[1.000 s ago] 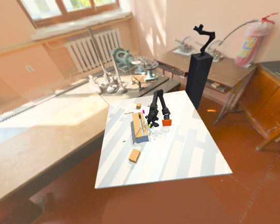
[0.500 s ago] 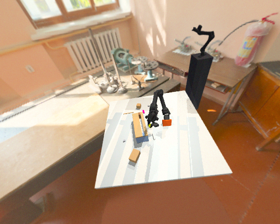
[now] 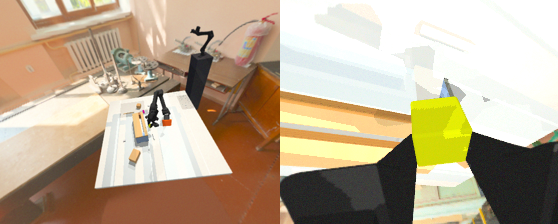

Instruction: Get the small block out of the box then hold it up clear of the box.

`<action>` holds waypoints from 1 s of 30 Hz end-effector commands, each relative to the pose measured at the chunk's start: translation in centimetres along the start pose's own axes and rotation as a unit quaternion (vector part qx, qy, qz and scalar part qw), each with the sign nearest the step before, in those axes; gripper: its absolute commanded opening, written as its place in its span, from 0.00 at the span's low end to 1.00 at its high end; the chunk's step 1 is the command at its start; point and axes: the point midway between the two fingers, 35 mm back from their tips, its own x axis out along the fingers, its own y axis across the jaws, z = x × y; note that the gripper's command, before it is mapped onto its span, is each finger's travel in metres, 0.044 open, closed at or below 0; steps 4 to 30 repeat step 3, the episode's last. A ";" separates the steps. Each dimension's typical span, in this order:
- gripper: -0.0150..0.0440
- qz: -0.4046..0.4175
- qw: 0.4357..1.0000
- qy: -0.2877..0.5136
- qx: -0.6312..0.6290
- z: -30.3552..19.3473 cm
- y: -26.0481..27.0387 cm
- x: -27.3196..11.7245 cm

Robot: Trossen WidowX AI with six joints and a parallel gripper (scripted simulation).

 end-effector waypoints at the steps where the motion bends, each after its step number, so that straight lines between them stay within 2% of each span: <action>1: 0.25 -0.001 1.000 -0.001 -0.004 0.0 0.0 0.0; 30: 0.25 -0.001 1.000 -0.001 -0.004 0.0 0.0 0.0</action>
